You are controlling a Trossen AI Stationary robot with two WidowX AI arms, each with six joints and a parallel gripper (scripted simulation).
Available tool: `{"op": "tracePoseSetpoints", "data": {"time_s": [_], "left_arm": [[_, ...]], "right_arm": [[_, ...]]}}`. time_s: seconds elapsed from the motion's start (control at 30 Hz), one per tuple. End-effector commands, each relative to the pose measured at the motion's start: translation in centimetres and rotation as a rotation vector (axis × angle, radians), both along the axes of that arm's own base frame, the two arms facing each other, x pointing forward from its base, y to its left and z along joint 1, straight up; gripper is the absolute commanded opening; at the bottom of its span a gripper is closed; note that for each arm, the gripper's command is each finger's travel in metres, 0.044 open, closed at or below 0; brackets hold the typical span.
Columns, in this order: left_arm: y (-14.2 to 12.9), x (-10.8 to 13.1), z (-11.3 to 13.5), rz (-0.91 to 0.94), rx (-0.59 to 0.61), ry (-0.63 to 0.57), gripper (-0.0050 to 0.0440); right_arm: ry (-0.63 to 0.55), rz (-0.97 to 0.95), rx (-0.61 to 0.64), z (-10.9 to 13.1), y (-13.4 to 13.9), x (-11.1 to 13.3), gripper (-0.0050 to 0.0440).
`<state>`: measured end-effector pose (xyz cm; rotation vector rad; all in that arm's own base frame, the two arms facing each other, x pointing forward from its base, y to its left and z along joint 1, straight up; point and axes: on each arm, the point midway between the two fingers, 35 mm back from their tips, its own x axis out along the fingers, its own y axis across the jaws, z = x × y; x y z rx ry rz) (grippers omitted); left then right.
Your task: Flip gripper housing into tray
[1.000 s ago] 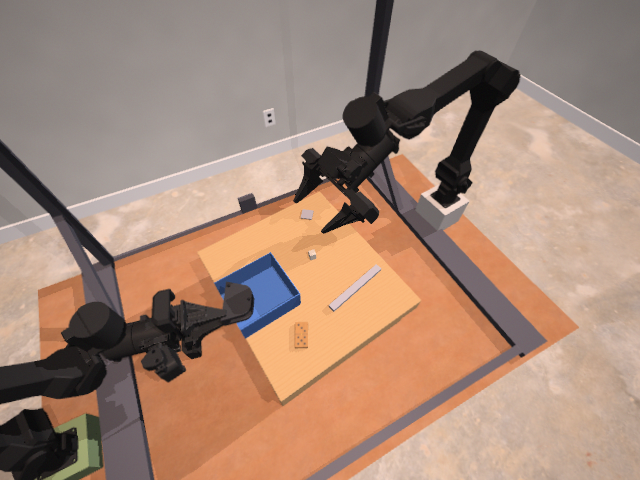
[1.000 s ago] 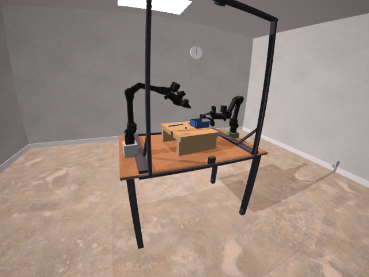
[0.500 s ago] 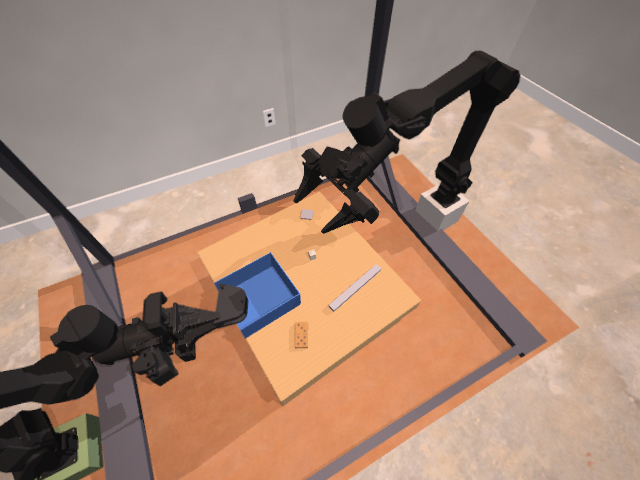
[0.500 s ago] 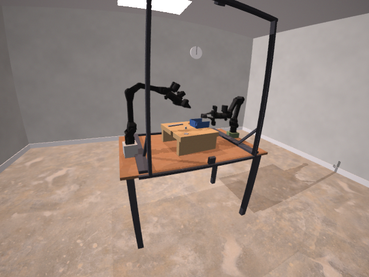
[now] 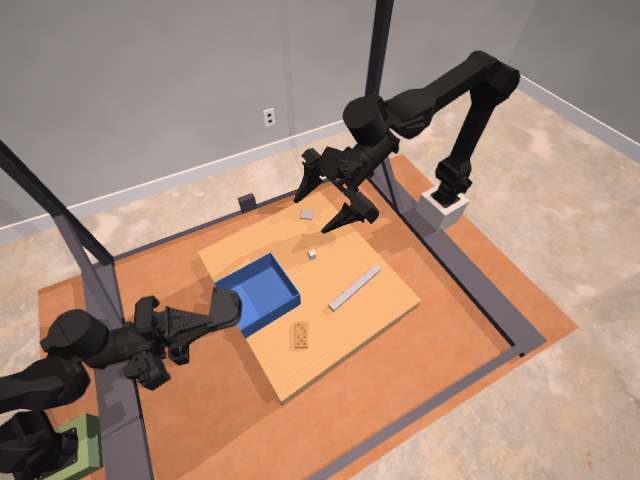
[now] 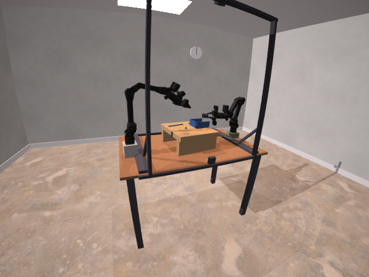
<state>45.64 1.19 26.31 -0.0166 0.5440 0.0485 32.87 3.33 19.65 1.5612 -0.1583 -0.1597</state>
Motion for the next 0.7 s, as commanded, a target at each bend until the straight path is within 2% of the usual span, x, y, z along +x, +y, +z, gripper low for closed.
{"op": "tracePoseSetpoints", "data": {"time_s": [0.0, 0.67], "left_arm": [[0.0, -0.2, 1.0, -0.005, 0.003, -0.022, 0.0440], [0.0, -0.2, 1.0, -0.005, 0.003, -0.022, 0.0440]], "right_arm": [[-0.020, -0.002, 0.009, 0.7, -0.1, -0.6, 0.0112], [-0.019, -0.001, 0.010, 0.5, -0.4, -2.1, 0.0112]]}}
